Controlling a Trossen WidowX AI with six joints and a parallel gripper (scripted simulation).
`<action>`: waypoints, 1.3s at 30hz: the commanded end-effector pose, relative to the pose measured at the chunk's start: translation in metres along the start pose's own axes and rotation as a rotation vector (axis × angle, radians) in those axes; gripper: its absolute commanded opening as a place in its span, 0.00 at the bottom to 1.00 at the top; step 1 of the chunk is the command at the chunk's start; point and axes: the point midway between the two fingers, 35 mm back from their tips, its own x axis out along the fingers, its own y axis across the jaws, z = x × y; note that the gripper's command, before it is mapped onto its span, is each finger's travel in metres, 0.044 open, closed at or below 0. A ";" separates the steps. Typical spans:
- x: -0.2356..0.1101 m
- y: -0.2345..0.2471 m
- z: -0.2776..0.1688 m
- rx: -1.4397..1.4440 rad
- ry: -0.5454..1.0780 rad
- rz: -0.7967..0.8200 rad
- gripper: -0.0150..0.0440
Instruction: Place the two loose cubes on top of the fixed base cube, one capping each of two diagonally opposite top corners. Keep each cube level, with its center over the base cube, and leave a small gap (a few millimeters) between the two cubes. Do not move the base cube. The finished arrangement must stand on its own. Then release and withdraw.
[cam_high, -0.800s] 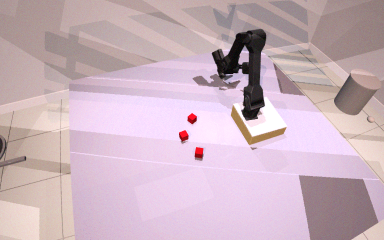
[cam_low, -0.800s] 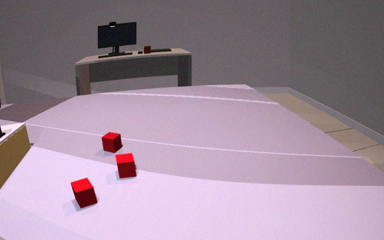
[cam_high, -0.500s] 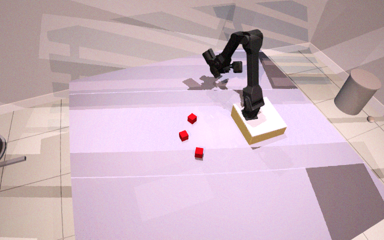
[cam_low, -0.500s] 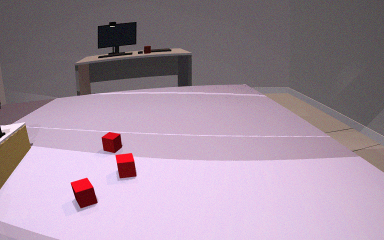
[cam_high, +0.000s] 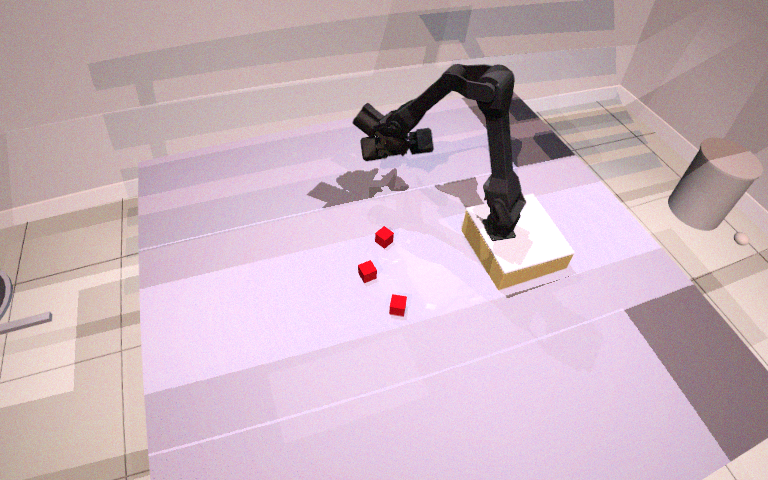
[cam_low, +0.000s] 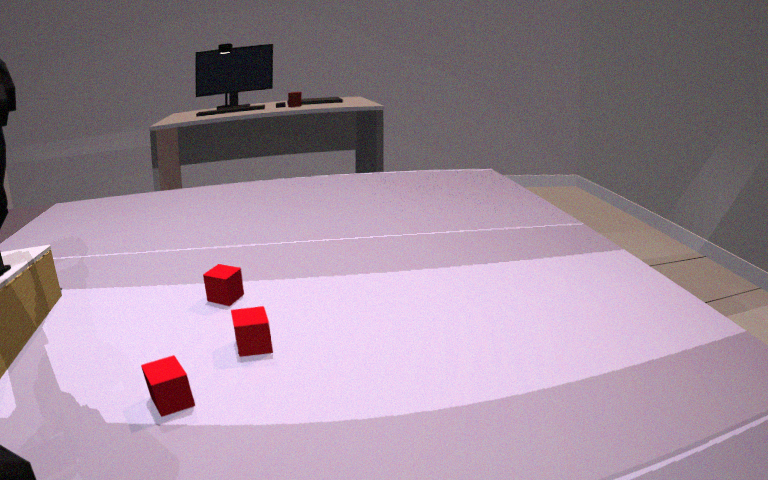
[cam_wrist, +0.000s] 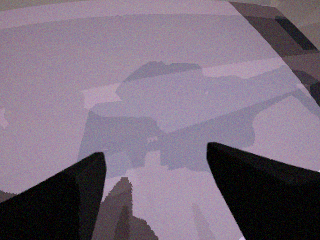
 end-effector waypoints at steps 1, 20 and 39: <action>-0.029 0.031 -0.015 -0.030 0.063 0.106 0.70; -0.227 0.094 -0.147 -0.257 0.539 0.409 0.70; -0.267 0.077 -0.244 -0.367 0.736 0.392 0.70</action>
